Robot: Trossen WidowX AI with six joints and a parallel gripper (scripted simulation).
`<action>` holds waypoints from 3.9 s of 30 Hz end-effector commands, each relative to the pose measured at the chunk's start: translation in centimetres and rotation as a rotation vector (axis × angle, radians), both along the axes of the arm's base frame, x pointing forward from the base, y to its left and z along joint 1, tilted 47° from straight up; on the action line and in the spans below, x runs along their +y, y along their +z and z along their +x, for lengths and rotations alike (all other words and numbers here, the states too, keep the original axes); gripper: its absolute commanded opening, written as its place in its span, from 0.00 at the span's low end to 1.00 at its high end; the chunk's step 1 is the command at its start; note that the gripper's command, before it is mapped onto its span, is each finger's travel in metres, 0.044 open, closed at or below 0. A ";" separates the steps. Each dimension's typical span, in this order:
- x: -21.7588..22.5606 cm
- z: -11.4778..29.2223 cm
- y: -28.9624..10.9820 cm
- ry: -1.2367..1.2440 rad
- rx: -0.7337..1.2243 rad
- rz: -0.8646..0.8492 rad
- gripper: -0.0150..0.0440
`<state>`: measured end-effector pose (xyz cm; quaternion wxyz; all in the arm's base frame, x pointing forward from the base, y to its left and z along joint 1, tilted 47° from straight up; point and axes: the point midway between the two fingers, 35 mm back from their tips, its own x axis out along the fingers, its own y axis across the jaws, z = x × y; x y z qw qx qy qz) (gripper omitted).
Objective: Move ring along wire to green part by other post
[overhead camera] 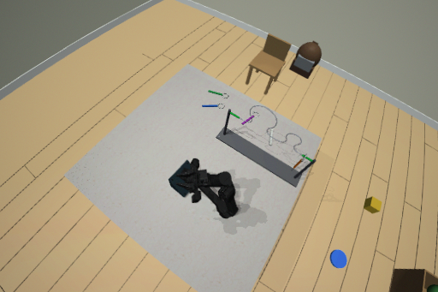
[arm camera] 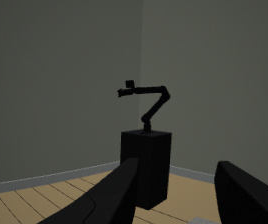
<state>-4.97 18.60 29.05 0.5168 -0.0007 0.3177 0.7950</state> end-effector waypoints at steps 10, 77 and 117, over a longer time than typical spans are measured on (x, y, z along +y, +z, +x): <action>3.5 9.1 3.4 -0.281 -0.158 0.112 0.53; -47.8 37.0 10.7 -1.534 -1.311 -0.437 0.53; -57.8 33.8 11.9 -1.602 -1.459 -0.706 0.53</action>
